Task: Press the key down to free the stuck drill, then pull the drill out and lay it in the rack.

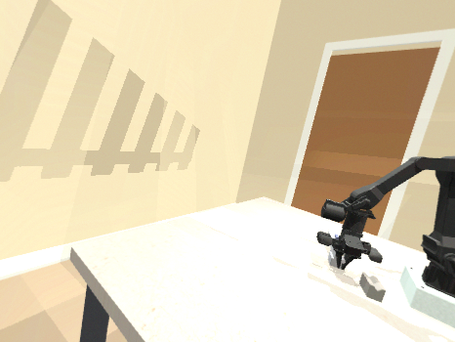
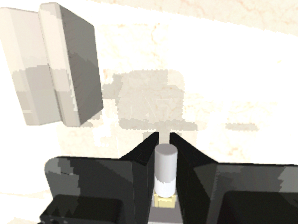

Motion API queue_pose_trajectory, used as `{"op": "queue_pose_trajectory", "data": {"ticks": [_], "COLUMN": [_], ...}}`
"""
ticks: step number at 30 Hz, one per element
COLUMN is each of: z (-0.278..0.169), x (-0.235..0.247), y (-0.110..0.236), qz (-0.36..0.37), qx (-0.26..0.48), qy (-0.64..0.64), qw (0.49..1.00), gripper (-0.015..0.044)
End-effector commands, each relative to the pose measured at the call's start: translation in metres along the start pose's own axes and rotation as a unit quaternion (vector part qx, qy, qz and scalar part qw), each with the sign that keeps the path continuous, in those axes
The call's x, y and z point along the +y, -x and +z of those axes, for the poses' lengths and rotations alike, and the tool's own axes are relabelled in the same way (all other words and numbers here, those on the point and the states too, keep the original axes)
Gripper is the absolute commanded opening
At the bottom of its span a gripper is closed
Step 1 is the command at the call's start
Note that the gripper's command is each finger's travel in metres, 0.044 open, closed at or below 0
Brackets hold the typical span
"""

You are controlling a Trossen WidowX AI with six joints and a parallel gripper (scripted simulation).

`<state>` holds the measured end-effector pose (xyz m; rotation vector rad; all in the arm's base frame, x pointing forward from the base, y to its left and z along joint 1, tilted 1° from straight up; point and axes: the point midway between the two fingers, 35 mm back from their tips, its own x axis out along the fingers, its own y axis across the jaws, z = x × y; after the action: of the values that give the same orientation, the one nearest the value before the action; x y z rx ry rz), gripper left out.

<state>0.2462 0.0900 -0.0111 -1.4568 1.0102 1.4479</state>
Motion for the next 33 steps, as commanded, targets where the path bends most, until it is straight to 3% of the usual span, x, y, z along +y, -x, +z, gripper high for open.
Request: {"op": "queue_pose_trajectory", "data": {"ticks": [1, 31, 33], "z": [0.003, 0.045, 0.04], "x": [0.0, 0.0, 0.0], "y": [0.0, -0.002, -0.002], "qz": [0.001, 0.001, 0.002], "qx": [-0.001, -0.002, -0.001], "qy": [0.001, 0.001, 0.002], "qw": [1.0, 1.0, 1.0], "gripper": [0.0, 0.0, 0.0053]}}
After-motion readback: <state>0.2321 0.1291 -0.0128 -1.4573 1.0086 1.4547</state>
